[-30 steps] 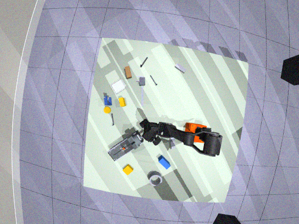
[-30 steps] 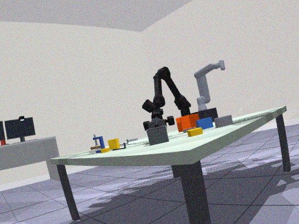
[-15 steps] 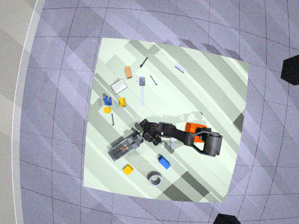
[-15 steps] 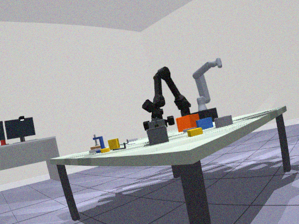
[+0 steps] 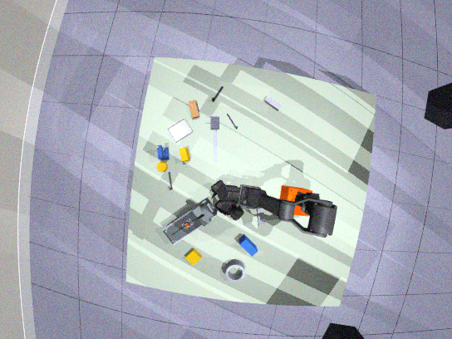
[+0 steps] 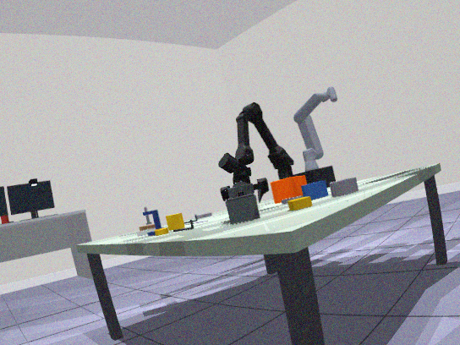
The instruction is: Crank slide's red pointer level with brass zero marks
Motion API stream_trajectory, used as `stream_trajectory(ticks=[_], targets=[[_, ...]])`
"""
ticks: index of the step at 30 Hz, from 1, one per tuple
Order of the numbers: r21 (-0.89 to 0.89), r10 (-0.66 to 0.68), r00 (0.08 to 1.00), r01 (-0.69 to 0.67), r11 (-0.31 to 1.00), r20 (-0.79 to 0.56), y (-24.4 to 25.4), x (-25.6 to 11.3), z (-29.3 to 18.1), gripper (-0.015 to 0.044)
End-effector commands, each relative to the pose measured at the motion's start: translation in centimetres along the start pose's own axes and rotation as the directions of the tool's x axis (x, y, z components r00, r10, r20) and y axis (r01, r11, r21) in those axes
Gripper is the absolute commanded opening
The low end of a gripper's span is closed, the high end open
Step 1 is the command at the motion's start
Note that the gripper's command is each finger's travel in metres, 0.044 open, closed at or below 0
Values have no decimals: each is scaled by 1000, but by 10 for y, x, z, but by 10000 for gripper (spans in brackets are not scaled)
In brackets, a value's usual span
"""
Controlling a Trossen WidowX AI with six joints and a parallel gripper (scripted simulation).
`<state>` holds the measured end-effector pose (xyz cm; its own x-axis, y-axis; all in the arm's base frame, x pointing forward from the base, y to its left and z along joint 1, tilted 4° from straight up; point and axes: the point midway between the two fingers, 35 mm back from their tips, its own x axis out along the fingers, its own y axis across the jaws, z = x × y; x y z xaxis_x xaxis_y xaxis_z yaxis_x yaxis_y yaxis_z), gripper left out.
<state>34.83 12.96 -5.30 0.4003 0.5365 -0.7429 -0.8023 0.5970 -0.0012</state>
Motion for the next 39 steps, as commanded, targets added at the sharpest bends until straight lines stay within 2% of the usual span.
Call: stream_trajectory(ticks=[1,14,26,29,39], targets=[[-4,-4,1000,4,1000,6,-1,-7,10,440],[-4,-4,1000,4,1000,7,-2,-38,40,440],[-7,-2,1000,2,1000,8,-2,-112,114,440],[10,-10,1000,10,1000,0,-2,-111,118,440],[242,-134,987,153,958,-94,0,-67,167,440]])
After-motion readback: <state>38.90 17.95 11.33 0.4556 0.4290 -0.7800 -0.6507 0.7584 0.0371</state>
